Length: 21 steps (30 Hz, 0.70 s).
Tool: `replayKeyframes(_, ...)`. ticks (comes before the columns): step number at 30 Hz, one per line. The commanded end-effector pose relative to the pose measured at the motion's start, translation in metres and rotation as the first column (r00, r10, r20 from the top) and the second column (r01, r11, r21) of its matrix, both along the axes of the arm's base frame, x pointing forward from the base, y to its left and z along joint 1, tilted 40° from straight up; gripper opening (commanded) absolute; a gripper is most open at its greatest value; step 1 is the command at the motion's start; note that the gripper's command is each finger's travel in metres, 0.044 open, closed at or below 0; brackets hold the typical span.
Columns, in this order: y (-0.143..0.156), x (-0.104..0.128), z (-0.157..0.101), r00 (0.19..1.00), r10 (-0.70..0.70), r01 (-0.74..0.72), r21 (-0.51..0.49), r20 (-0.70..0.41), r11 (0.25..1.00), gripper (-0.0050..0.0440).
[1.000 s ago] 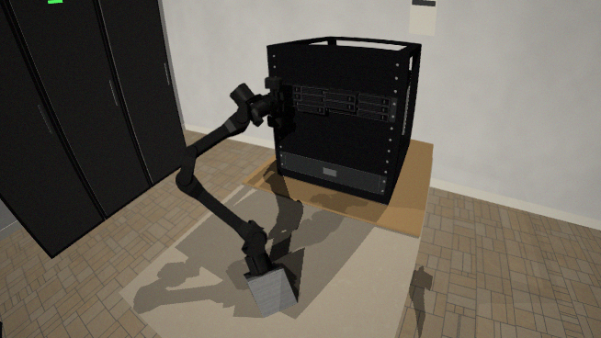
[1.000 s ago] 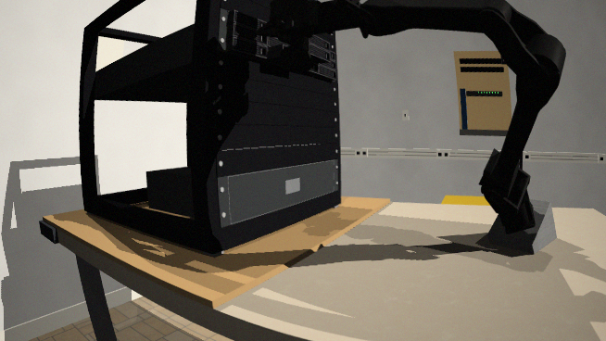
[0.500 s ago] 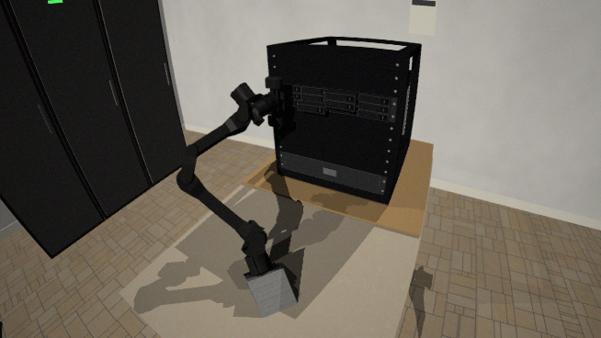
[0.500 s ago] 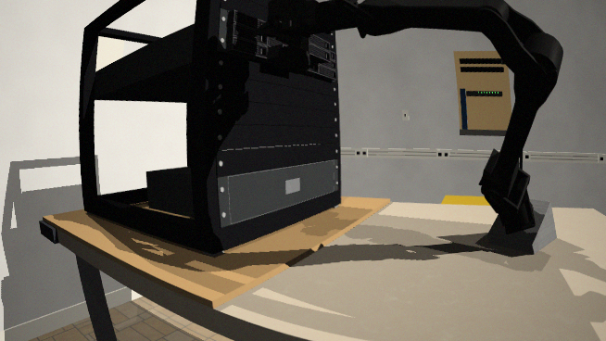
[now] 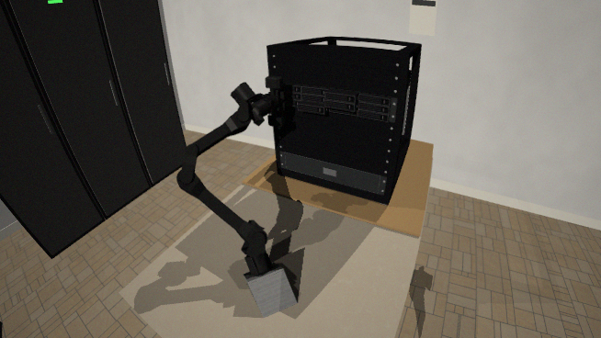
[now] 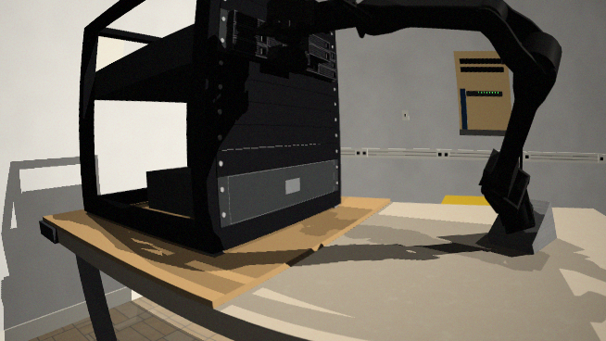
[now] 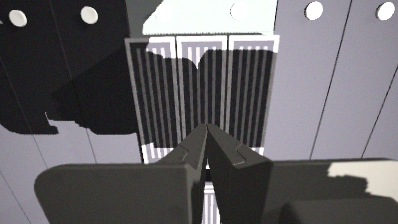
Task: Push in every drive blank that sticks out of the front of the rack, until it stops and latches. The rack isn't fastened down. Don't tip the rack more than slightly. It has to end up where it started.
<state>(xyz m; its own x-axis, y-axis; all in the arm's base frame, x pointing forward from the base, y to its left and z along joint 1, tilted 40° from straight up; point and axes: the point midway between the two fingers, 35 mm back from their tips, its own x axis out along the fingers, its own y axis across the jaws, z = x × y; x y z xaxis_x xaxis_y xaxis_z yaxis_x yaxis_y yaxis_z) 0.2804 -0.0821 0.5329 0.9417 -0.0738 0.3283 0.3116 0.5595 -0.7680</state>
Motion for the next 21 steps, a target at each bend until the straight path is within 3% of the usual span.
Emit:
replayKeyframes(1,0.0011,-0.0015,0.0074,1.0,-0.004,0.005,-0.012,0.018,1.0,-0.005)
replayKeyframes(21,0.0008,0.0017,0.009,1.0,-0.004,0.005,-0.012,0.018,1.0,-0.005)
